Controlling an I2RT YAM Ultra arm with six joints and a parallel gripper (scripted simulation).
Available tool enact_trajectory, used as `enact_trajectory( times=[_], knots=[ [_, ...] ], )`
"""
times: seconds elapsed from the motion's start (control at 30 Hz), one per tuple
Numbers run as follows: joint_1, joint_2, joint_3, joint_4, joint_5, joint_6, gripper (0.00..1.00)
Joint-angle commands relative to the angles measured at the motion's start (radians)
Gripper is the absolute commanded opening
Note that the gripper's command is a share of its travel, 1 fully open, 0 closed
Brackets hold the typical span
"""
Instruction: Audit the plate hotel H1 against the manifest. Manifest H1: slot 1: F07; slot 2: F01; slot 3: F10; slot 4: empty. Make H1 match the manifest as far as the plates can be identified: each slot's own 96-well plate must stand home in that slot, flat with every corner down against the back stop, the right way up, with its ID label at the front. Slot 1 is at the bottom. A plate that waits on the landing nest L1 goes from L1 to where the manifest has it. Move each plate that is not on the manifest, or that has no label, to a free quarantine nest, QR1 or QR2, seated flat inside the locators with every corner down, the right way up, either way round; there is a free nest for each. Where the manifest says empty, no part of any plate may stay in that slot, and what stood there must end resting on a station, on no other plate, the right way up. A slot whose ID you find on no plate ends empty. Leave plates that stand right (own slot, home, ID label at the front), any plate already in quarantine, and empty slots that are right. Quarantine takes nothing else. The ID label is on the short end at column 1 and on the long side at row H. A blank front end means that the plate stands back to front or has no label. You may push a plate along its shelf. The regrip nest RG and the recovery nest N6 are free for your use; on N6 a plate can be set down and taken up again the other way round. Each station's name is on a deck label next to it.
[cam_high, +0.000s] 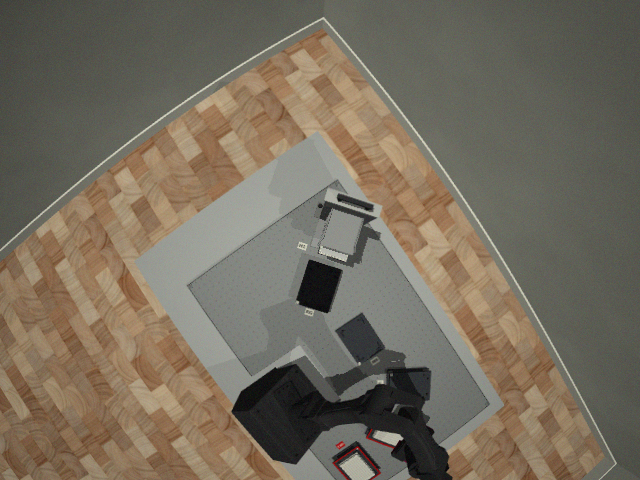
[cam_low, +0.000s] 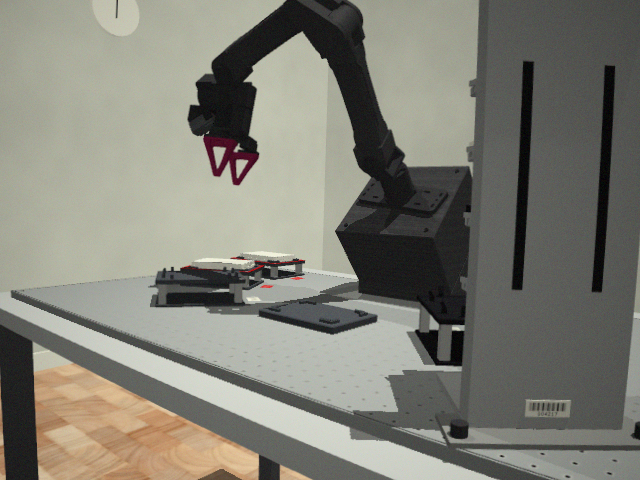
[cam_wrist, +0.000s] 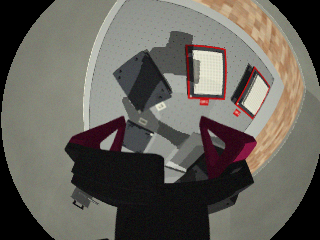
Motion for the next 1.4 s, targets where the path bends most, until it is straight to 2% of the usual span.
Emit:
enact_trajectory(
  times=[0.0, 0.33, 0.4, 0.9, 0.97, 1.37],
  knots=[
    [0.005, -0.039, -0.016, 0.024, -0.029, -0.029, 1.00],
    [0.056, -0.149, -0.099, 0.091, -0.083, -0.075, 1.00],
    [0.056, -0.149, -0.099, 0.091, -0.083, -0.075, 1.00],
    [0.157, -0.304, -0.203, 0.218, -0.146, -0.103, 1.00],
    [0.157, -0.304, -0.203, 0.218, -0.146, -0.103, 1.00],
    [0.260, -0.415, -0.272, 0.352, -0.171, -0.090, 1.00]
  ],
)
